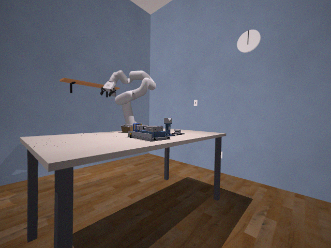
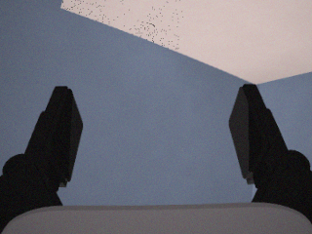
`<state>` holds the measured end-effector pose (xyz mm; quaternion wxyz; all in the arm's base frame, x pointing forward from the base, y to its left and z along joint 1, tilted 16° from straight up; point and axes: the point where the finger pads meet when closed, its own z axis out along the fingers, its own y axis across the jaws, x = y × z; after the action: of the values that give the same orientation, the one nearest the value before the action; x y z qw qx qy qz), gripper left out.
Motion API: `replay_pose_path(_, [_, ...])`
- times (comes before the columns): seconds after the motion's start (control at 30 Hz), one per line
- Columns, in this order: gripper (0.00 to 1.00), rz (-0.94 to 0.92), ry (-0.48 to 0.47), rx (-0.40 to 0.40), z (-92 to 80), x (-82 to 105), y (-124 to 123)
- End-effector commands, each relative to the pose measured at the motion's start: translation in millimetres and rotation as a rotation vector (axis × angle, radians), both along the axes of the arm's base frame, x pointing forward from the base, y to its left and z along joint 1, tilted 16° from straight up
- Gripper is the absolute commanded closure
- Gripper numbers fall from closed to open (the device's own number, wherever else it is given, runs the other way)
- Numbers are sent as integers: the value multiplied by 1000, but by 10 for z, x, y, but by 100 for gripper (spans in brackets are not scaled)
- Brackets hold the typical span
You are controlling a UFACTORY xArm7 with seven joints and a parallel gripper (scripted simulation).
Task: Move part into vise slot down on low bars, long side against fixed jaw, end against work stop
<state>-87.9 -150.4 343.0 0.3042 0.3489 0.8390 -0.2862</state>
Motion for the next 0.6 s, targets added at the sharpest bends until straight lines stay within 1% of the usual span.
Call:
replay_pose_path(0.0, [0,-92,15,57,10,-186,313])
replay_pose_path(0.03, [0,-166,17,97,10,-291,511])
replay_pose_path(0.1, [0,-166,17,97,10,-291,511])
replay_pose_path(0.13, [0,-249,17,137,7,-393,732])
replay_pose_path(0.5, [0,-249,17,137,7,-393,732])
replay_pose_path(0.53, [0,-340,13,178,1,-488,977])
replay_pose_path(0.57, [0,-407,8,206,-5,-547,1160])
